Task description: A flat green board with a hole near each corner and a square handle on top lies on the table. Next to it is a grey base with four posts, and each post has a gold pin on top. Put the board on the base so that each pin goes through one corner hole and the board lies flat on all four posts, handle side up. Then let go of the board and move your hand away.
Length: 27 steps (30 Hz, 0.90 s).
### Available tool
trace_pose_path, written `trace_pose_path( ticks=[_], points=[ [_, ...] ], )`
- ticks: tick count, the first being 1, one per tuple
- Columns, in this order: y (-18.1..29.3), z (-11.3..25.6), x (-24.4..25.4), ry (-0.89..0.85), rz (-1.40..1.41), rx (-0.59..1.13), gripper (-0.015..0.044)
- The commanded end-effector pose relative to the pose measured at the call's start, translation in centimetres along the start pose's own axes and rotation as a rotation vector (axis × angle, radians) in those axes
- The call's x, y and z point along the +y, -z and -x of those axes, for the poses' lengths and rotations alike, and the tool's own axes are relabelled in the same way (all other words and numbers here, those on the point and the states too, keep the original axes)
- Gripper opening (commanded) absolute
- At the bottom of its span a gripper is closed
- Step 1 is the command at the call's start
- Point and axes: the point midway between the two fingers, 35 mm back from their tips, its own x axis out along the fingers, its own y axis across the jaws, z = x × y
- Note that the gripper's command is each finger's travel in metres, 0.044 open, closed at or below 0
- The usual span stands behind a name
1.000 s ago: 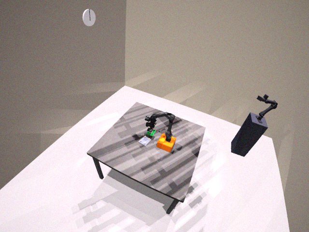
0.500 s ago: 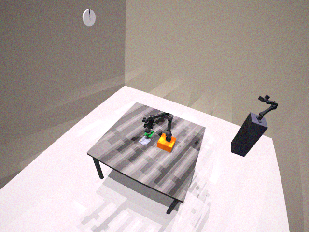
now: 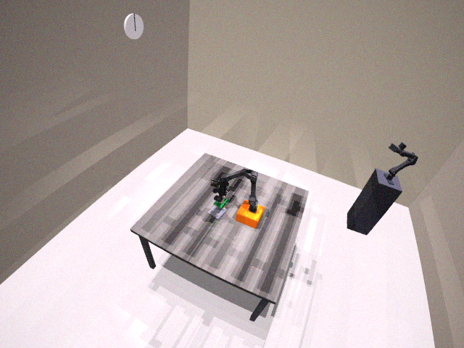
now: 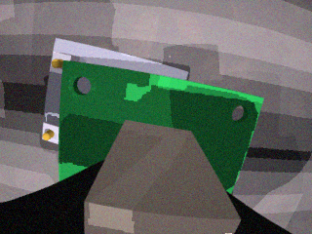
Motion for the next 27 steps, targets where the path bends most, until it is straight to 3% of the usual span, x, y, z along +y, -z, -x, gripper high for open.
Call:
trace_pose_path(
  ticks=[1, 16, 27],
  points=[
    [-0.2, 0.0, 1.2, 0.004, -0.024, -0.002, 0.0000],
    [-0.3, -0.1, 4.9, 0.003, -0.089, -0.002, 0.0000],
    [-0.2, -0.2, 4.5, -0.001, -0.075, 0.000, 0.0000]
  ],
)
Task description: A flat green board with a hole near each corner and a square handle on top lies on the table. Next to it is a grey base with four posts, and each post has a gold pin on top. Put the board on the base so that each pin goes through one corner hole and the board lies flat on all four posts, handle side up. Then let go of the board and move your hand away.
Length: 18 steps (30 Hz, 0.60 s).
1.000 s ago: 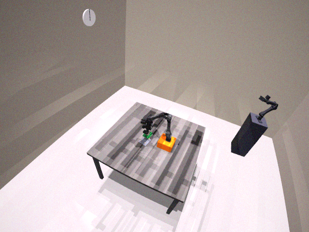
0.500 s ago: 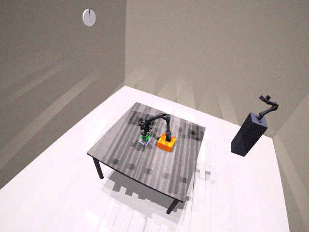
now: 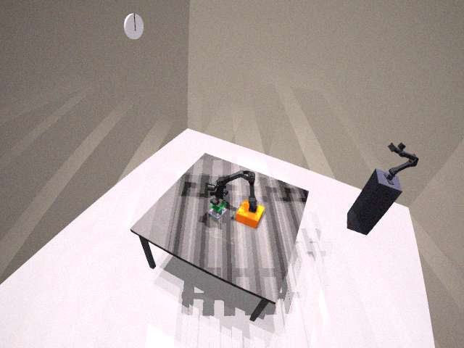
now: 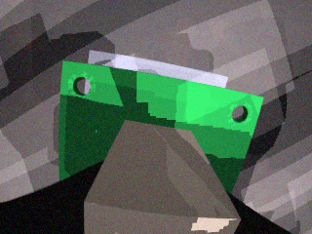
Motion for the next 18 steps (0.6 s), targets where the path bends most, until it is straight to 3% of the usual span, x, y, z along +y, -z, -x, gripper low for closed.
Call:
trace_pose_path(
  ticks=[1, 18],
  points=[
    [0.0, 0.0, 0.0, -0.001, 0.007, -0.001, 0.0000],
    [0.0, -1.1, 0.6, -0.002, -0.021, -0.001, 0.0000]
  ],
)
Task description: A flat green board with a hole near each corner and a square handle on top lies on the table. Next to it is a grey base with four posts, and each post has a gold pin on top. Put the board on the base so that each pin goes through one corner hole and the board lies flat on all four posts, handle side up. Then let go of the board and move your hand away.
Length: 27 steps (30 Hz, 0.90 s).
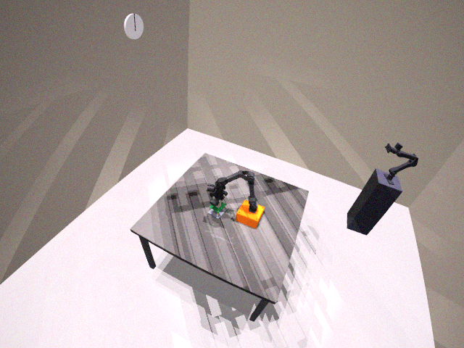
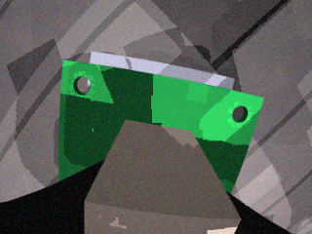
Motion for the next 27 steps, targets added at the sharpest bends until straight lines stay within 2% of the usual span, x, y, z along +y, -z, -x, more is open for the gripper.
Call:
trace_pose_path(
  ticks=[1, 27],
  points=[
    [0.0, -0.5, 0.1, 0.000, -0.012, 0.001, 0.0000],
    [0.0, -2.6, 0.0, 0.000, 0.005, 0.001, 0.0000]
  ],
)
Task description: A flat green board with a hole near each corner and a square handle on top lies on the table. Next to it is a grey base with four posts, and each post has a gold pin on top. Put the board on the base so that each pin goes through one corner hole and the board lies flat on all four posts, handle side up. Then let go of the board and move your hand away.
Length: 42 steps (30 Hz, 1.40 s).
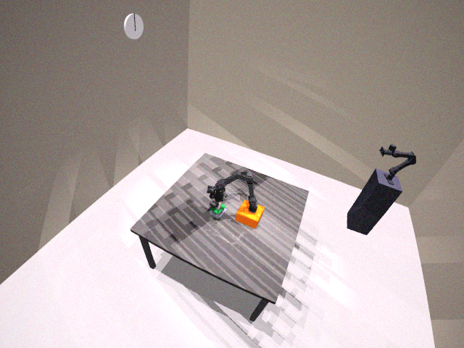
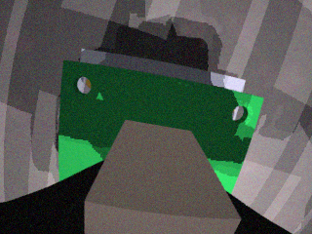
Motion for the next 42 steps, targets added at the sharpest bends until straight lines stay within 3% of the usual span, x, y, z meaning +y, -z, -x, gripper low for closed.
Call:
trace_pose_path(
  ticks=[1, 40, 42],
  points=[
    [0.0, -0.1, 0.0, 0.000, 0.002, 0.000, 0.0000],
    [0.0, -1.2, 0.0, 0.000, -0.003, 0.000, 0.0000],
    [0.0, -1.1, 0.0, 0.000, -0.003, 0.000, 0.0052]
  ],
)
